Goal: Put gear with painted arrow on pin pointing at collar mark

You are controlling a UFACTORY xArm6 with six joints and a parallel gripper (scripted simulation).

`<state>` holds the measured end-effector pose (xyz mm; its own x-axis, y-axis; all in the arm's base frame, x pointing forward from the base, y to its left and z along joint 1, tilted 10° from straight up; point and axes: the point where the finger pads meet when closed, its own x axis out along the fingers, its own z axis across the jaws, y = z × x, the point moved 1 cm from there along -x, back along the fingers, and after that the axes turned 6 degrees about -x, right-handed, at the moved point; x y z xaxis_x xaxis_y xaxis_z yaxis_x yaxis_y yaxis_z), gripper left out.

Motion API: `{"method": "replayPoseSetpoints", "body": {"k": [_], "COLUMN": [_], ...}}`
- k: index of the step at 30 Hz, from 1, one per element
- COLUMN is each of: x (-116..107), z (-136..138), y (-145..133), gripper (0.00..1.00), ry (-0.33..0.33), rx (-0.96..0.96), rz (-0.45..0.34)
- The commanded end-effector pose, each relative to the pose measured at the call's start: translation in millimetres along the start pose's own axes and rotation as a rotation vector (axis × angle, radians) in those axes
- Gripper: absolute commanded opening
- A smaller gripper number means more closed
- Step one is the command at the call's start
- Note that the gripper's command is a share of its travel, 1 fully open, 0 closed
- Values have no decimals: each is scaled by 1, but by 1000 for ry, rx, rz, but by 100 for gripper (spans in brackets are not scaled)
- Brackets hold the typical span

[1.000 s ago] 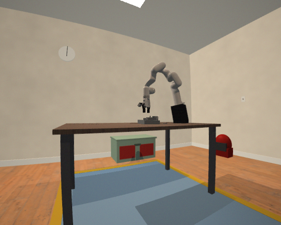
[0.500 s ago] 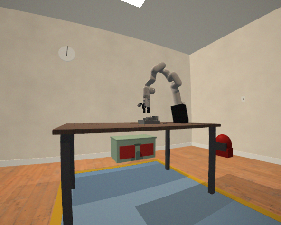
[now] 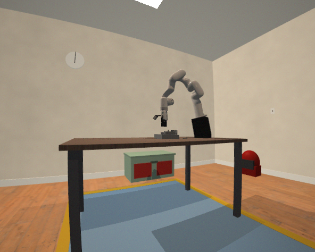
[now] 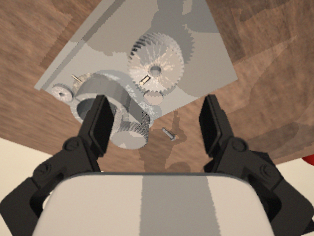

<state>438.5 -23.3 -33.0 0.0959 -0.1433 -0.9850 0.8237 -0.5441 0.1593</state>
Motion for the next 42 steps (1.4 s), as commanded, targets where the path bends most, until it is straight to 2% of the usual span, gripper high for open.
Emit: {"method": "replayPoseSetpoints", "body": {"k": [1,42], "x": [-1,5], "z": [-1,-1], "y": [1,1], "gripper": [93,93], "ry": [2,2], "rx": [-1,-1], "rz": [1,0]}}
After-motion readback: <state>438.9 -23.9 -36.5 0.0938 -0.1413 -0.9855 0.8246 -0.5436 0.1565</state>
